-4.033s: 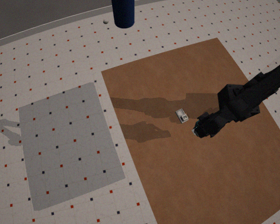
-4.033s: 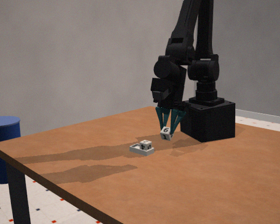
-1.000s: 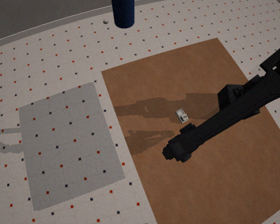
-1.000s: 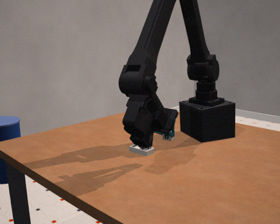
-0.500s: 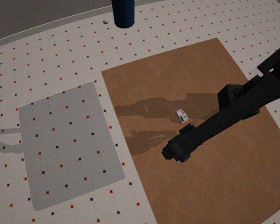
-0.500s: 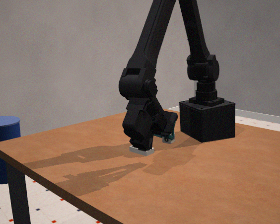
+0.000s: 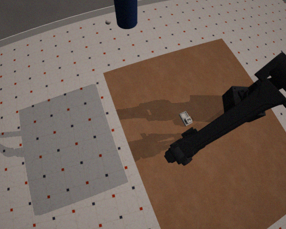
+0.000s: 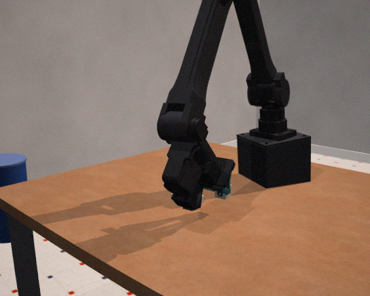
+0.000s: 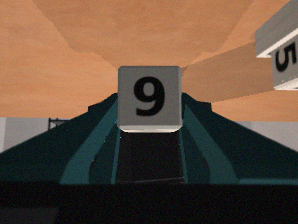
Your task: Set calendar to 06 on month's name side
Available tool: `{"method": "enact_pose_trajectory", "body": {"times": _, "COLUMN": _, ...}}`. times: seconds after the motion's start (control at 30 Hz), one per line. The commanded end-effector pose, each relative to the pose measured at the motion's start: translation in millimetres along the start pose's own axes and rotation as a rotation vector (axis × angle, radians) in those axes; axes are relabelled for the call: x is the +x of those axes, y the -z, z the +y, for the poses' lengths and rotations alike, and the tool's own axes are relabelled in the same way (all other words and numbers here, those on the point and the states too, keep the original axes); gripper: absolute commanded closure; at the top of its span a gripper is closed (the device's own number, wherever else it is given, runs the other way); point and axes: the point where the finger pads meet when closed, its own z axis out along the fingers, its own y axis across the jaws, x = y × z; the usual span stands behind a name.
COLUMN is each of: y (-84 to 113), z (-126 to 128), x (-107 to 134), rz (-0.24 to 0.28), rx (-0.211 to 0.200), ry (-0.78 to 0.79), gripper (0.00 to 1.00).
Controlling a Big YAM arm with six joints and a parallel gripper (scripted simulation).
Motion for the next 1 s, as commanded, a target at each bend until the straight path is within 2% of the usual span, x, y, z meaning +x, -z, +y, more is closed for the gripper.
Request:
{"method": "enact_pose_trajectory", "body": {"times": 0.0, "y": 1.4, "z": -5.3, "x": -19.6, "rz": -0.026, "rx": -0.009, "ry": -0.013, "gripper": 0.74}}
{"method": "enact_pose_trajectory", "body": {"times": 0.53, "y": -11.8, "z": -5.3, "x": -31.5, "rz": -0.024, "rx": -0.009, "ry": -0.007, "gripper": 0.74}}
{"method": "enact_pose_trajectory", "body": {"times": 0.97, "y": -14.4, "z": -5.3, "x": -33.8, "rz": -0.024, "rx": -0.009, "ry": -0.006, "gripper": 0.74}}
